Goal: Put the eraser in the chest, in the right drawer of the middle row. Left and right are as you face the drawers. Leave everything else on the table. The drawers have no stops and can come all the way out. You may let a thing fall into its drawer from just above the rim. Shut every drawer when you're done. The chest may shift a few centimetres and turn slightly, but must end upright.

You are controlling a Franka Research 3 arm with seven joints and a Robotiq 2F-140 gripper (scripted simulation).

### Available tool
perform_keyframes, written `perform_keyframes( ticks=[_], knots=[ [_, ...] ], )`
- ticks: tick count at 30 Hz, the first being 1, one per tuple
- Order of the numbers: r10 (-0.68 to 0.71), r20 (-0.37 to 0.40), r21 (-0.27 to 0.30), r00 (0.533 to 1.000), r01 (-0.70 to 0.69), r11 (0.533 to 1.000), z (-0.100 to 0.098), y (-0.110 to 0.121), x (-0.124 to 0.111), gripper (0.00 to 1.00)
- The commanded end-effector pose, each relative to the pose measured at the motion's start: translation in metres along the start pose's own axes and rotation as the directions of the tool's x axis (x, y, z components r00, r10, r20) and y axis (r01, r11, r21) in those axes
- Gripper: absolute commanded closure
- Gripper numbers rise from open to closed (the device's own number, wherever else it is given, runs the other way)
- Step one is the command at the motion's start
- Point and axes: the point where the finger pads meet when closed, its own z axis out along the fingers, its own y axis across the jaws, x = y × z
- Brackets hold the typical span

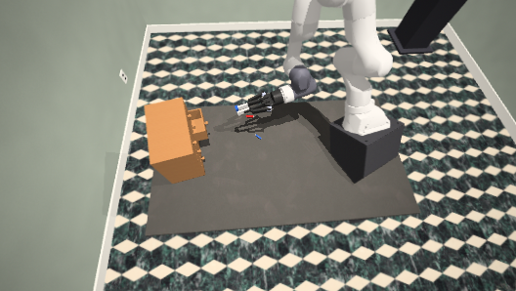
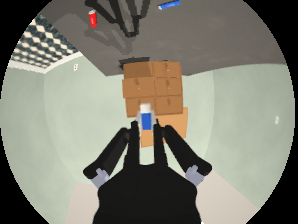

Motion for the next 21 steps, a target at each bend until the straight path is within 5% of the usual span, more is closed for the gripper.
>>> perform_keyframes(
  ticks=[1,21],
  knots=[
    [-0.009,-0.002,0.006,1.000,0.009,1.000,-0.0010,-0.0016,0.0011,0.80],
    [-0.009,-0.002,0.006,1.000,0.009,1.000,0.0065,-0.0017,-0.0002,0.80]
  ],
)
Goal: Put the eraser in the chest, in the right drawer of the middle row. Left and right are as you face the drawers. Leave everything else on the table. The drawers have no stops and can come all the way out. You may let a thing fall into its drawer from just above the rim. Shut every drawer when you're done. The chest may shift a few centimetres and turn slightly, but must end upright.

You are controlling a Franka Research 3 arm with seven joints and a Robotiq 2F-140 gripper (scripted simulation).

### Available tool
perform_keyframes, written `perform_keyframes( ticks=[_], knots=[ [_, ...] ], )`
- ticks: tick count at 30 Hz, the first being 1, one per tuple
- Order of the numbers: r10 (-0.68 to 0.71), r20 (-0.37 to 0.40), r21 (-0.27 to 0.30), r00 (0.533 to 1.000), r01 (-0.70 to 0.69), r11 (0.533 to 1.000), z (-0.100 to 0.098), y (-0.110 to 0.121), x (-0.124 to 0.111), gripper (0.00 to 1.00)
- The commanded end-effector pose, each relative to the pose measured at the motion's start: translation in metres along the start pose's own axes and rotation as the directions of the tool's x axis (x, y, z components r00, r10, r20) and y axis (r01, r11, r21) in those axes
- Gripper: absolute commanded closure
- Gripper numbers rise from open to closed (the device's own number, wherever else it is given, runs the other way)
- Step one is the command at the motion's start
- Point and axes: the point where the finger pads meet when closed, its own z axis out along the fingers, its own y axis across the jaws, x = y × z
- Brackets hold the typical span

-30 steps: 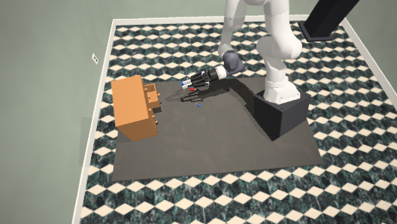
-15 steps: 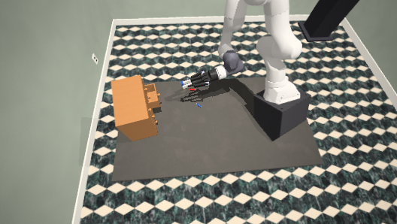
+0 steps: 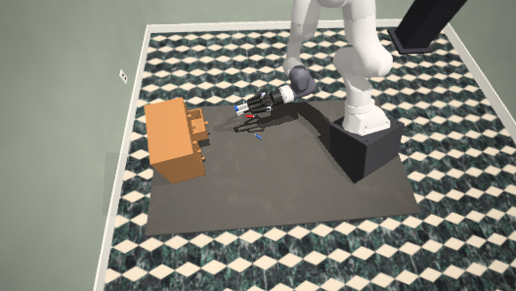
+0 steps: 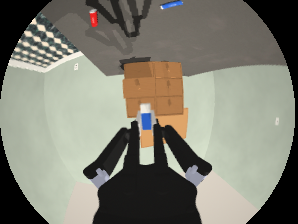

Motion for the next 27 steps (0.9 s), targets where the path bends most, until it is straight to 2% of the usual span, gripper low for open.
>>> perform_keyframes(
  ticks=[1,10,16,24,27],
  knots=[
    [-0.003,0.000,0.002,1.000,0.003,1.000,0.006,0.000,-0.001,0.80],
    [-0.003,0.000,0.002,1.000,0.003,1.000,0.026,0.000,-0.005,0.80],
    [-0.003,0.000,0.002,1.000,0.003,1.000,0.053,0.000,-0.010,0.80],
    [-0.003,0.000,0.002,1.000,0.003,1.000,0.100,0.000,-0.018,0.80],
    [-0.003,0.000,0.002,1.000,0.003,1.000,0.104,0.000,-0.018,0.80]
  ],
)
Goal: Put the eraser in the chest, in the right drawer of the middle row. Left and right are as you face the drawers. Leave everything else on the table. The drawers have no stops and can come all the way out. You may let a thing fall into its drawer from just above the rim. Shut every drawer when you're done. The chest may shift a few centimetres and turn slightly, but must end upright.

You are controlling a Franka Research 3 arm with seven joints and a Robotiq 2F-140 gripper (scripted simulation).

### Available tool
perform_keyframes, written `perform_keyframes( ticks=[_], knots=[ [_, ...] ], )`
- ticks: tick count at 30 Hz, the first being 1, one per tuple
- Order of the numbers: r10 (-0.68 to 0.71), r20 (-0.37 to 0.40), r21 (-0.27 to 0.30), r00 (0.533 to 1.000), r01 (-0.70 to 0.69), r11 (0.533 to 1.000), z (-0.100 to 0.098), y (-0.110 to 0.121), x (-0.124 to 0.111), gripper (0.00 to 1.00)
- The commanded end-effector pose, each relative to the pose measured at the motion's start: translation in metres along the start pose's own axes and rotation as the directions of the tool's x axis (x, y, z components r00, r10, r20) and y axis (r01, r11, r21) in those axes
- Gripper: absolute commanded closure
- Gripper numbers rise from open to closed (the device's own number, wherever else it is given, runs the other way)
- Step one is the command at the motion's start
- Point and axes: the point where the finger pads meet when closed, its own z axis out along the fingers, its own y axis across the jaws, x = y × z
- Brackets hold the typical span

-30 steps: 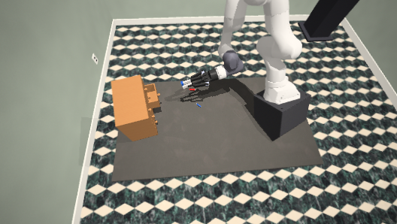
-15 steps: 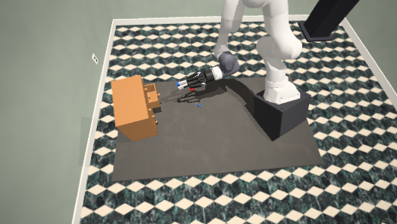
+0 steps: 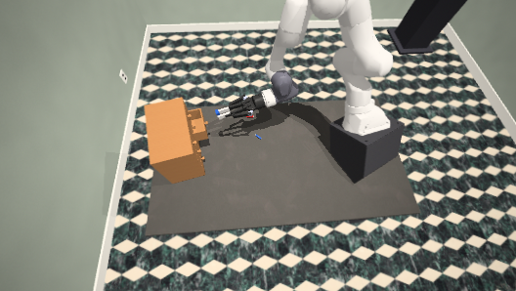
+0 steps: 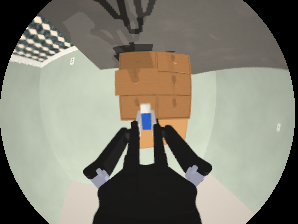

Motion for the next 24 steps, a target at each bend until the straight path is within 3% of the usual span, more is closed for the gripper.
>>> perform_keyframes(
  ticks=[1,24],
  knots=[
    [0.038,-0.020,0.008,0.999,-0.038,0.999,0.010,-0.002,0.006,0.80],
    [0.038,-0.020,0.008,0.999,-0.038,0.999,0.061,-0.003,-0.002,0.80]
  ],
)
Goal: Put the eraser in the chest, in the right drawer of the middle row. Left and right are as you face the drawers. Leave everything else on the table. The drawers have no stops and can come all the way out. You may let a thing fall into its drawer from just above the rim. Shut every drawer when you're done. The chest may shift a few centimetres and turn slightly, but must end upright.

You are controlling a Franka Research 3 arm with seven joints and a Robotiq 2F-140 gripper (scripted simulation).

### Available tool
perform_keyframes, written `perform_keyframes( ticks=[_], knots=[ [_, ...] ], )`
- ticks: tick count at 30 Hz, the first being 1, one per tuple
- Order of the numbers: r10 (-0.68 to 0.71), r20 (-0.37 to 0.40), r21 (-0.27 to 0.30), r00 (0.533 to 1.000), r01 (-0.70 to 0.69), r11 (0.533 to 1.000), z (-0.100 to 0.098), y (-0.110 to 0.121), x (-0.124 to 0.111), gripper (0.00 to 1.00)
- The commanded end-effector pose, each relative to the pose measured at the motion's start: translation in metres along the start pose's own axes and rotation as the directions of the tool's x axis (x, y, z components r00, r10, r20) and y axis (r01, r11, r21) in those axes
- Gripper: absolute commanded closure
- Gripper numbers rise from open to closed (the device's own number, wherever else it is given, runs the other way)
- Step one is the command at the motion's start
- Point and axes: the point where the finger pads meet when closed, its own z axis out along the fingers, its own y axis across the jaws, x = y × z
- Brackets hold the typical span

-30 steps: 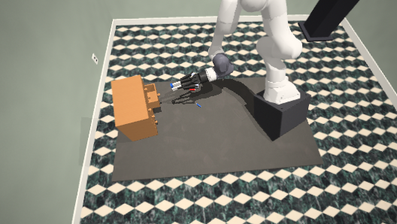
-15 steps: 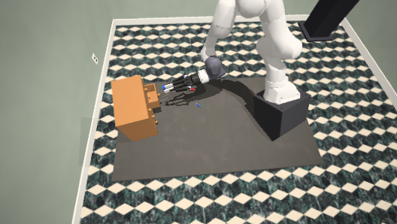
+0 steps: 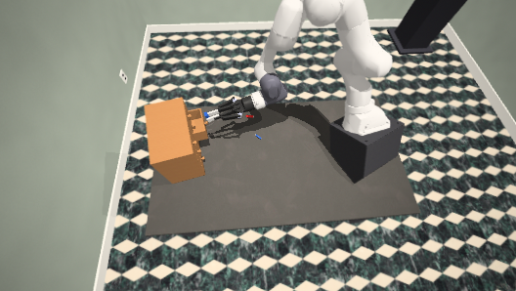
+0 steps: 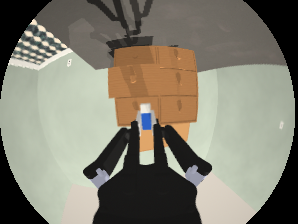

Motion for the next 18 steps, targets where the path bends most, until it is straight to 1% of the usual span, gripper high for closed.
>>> perform_keyframes(
  ticks=[1,7,9,18],
  knots=[
    [0.015,-0.013,0.012,1.000,-0.014,1.000,0.008,-0.001,0.003,0.80],
    [0.015,-0.013,0.012,1.000,-0.014,1.000,0.022,-0.001,0.001,0.80],
    [0.015,-0.013,0.012,1.000,-0.014,1.000,0.022,-0.001,0.001,0.80],
    [0.015,-0.013,0.012,1.000,-0.014,1.000,0.041,-0.001,-0.003,0.80]
  ],
)
